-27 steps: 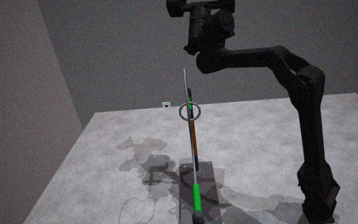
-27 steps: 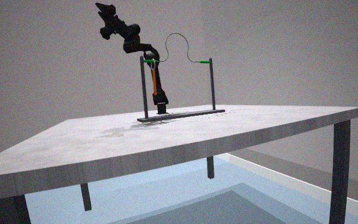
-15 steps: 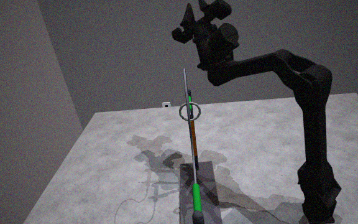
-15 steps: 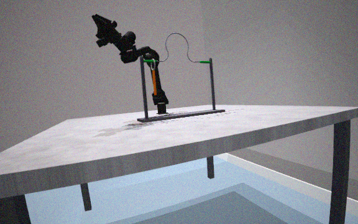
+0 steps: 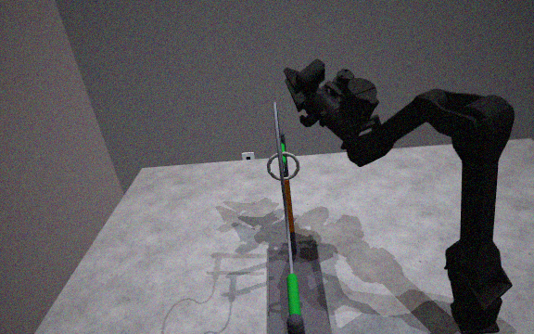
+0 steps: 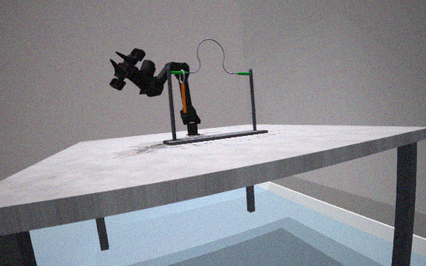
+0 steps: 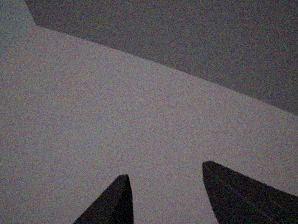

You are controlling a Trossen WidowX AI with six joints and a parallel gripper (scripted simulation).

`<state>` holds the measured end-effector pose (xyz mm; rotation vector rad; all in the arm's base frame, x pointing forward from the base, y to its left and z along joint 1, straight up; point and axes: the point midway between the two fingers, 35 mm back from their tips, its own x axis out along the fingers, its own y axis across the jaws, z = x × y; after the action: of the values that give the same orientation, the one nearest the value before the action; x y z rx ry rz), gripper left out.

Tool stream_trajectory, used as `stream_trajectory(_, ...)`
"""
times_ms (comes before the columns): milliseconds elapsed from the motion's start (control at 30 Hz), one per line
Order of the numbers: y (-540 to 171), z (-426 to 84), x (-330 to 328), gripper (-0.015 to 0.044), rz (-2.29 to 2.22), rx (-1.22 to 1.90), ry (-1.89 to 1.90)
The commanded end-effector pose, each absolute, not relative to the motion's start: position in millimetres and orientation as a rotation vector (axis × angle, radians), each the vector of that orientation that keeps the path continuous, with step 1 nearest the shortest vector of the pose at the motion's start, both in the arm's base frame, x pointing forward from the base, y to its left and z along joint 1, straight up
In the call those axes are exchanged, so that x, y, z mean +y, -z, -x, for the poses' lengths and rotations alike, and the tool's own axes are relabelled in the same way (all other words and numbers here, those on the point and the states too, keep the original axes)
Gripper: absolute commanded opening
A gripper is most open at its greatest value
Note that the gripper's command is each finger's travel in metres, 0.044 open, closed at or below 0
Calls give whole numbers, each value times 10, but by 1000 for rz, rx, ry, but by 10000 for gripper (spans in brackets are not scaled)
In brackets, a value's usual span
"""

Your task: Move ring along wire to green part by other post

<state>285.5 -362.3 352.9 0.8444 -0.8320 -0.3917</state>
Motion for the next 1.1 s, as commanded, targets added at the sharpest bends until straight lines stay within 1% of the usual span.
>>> stream_trajectory(0,-3065,-2834,-3522,160,-708,-641,431)
stream_trajectory(267,-2168,-2706,-3128,160,-425,-303,398)
stream_trajectory(567,-1369,-2424,-2412,160,-133,-40,225)
stream_trajectory(900,-891,-1938,-1449,160,150,49,-28)
stream_trajectory(1067,-878,-1905,-1378,160,168,46,-45)
